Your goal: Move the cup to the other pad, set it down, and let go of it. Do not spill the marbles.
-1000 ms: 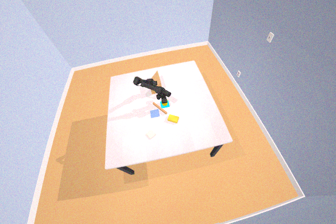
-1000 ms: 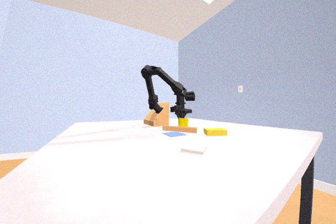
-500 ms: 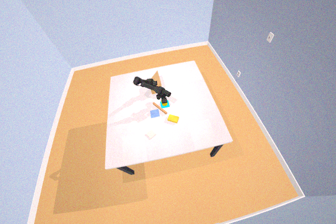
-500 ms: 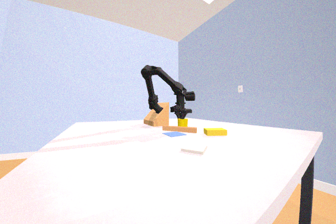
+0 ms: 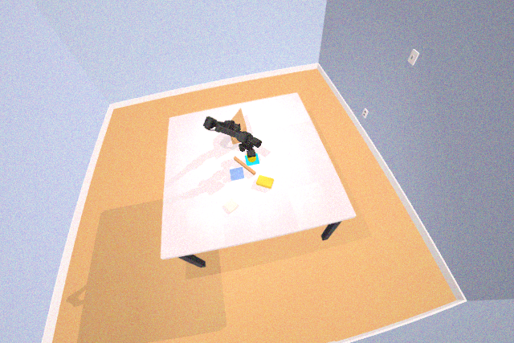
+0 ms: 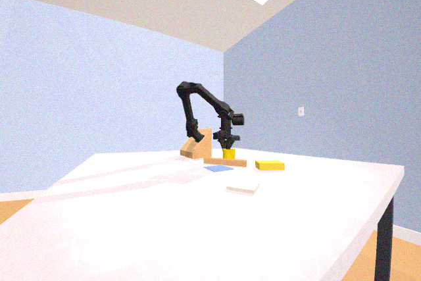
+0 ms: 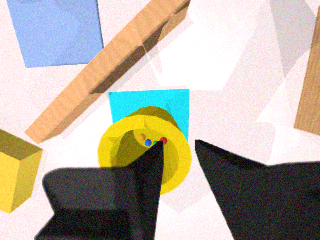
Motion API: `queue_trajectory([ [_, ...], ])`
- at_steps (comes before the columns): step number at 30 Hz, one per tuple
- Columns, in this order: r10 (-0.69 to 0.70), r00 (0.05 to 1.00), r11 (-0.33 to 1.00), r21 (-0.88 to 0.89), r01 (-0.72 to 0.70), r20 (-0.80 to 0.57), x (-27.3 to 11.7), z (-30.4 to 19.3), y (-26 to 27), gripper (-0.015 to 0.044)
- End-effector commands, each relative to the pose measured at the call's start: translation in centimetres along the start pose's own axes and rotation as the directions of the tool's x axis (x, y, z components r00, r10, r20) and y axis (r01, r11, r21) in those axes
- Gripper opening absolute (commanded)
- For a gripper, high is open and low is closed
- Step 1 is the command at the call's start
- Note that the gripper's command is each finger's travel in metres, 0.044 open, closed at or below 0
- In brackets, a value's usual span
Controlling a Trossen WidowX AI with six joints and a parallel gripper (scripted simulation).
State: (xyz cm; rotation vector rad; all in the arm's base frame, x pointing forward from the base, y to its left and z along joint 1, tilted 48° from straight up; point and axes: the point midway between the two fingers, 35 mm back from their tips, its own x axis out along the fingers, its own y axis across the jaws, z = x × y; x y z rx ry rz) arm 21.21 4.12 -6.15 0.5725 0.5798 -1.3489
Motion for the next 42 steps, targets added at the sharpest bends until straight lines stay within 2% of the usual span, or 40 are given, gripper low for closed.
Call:
queue_trajectory([
  [1, 0.007, 1.0, 1.0, 0.006, -0.007, -0.008, -0.8, -0.2, 0.3, 0.0146],
  [28, 0.006, 1.0, 1.0, 0.001, -0.006, -0.004, -4.4, 0.2, -0.4, 0.0146],
  [39, 0.003, 1.0, 1.0, -0.003, -0.003, 0.001, -4.4, 0.2, -0.4, 0.0435],
  [42, 0.003, 1.0, 1.0, -0.003, -0.003, -0.001, -5.3, 0.2, -0.3, 0.044],
])
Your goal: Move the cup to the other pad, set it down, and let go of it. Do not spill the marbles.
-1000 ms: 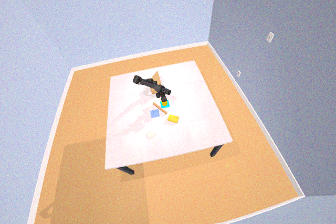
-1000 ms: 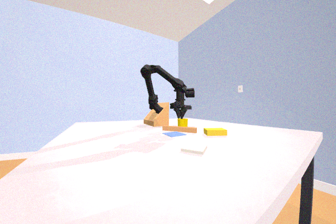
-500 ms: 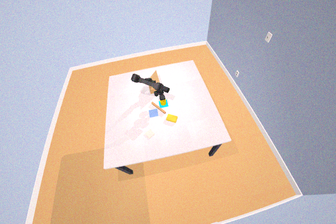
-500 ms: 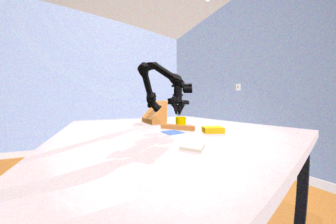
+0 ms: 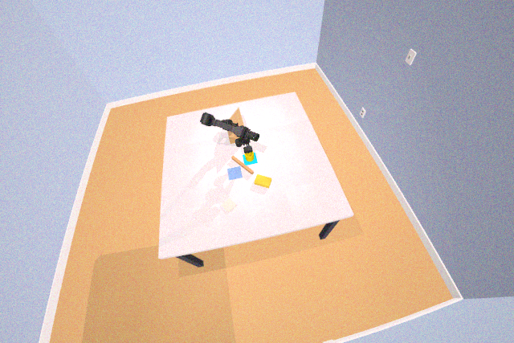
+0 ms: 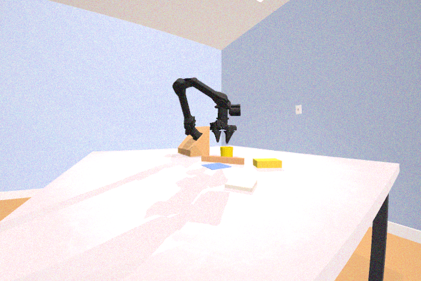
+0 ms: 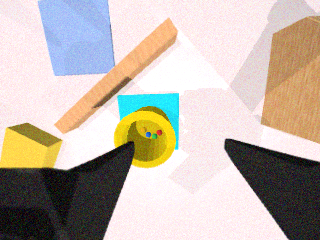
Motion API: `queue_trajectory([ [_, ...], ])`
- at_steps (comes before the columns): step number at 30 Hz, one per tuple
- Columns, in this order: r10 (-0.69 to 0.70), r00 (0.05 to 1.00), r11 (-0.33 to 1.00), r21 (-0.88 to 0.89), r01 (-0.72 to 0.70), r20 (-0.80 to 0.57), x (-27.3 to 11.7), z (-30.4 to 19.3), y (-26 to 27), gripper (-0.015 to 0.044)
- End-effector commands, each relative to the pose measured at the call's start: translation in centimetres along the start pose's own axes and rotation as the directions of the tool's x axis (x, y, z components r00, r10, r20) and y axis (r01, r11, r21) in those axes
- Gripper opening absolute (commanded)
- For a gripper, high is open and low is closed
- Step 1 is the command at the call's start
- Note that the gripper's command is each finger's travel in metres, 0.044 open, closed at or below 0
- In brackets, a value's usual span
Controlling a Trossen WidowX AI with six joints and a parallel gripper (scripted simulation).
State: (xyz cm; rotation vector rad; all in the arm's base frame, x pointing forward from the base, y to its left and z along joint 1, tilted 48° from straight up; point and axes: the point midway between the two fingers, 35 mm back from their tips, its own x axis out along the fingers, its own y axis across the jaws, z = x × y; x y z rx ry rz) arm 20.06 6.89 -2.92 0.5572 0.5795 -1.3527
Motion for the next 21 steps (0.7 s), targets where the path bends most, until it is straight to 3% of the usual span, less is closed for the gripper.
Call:
queue_trajectory([
  [1, 0.009, 1.0, 1.0, 0.006, -0.009, -0.012, -1.4, -0.2, 0.3, 0.044],
  [11, 0.01, 1.0, 1.0, 0.009, -0.01, -0.016, -5.8, 0.0, 0.0, 0.044],
  [21, 0.011, 1.0, 1.0, 0.004, -0.011, -0.011, -5.6, 0.1, -0.2, 0.044],
])
